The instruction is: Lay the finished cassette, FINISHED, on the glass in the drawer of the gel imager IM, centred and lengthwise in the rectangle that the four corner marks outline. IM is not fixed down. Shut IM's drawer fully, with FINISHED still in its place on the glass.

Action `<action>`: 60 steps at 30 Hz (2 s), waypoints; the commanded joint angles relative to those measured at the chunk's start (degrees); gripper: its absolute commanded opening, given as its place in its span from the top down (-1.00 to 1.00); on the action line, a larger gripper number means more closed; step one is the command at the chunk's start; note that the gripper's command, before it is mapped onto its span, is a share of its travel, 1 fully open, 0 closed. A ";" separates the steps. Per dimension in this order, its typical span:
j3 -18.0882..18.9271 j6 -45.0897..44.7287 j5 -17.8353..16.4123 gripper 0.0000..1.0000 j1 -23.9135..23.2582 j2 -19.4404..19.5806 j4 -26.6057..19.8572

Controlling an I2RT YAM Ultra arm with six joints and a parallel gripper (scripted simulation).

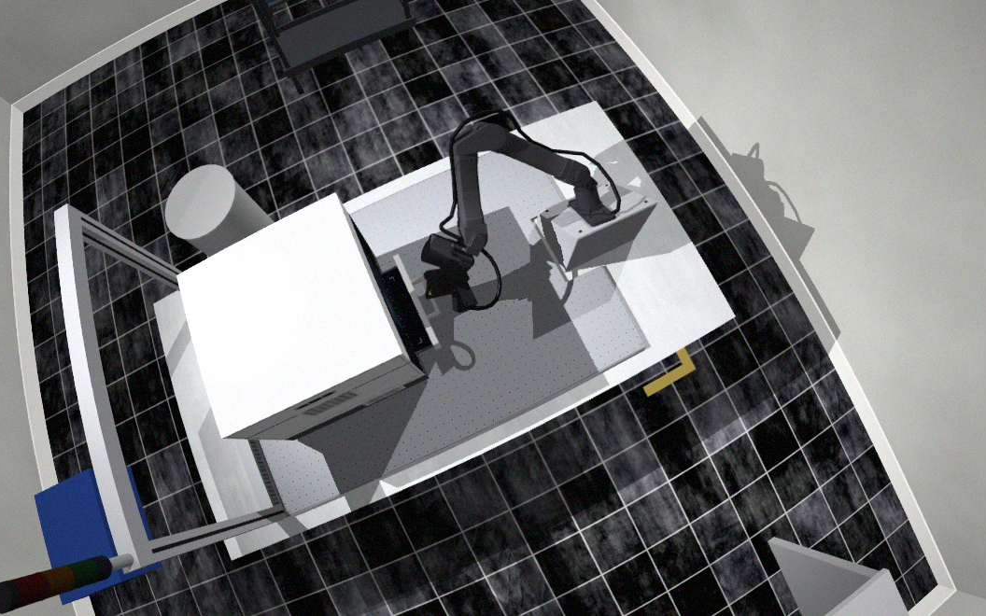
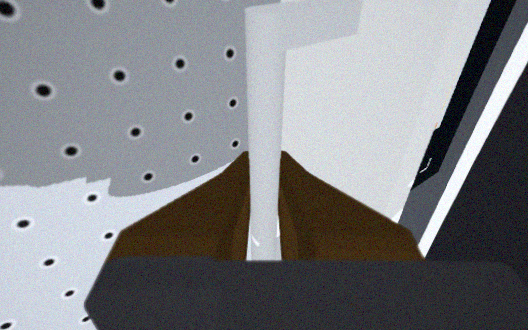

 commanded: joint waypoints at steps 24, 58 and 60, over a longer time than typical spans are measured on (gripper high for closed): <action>1.06 -0.35 -1.25 1.00 0.25 0.31 0.19; 4.64 -0.69 -4.89 1.00 -1.39 3.91 6.36; 2.82 -0.69 -4.99 1.00 -1.41 4.07 5.97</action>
